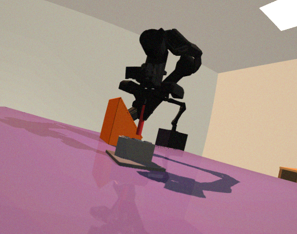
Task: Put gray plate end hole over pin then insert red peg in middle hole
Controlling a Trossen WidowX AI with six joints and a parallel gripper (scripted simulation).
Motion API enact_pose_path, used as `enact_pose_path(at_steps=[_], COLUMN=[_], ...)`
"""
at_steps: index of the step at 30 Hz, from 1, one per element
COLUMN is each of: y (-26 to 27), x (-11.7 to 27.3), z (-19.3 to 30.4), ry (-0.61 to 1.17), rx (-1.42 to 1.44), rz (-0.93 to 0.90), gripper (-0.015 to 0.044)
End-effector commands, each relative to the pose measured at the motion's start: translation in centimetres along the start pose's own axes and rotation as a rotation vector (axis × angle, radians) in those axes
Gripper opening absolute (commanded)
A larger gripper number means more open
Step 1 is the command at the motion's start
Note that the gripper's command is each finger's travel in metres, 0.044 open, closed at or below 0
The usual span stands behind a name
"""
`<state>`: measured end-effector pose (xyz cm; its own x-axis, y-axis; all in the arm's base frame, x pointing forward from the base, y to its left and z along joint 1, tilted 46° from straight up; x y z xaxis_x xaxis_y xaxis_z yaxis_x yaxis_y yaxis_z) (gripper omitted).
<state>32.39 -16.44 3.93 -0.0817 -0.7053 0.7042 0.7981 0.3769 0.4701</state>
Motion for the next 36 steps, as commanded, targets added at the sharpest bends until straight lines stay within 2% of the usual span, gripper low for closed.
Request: enact_pose_path(at_steps=[1,36], y=[-0.1,0.0], x=[0.1,-1.5], z=[-0.1,-0.1], ry=[-0.005,-0.002], rx=[0.004,0.006], rz=[0.002,0.005], gripper=[0.0,0.0])
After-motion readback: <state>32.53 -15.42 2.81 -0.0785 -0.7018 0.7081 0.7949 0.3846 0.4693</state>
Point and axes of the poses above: the point midway between the two fingers, 35 mm back from their tips, its own x axis back along the fingers, its own y axis across the jaws, z = x × y, the point moved 9 cm from there along x, back along the fingers, and after that the axes turned 13 degrees about x, right-handed, at the moved point
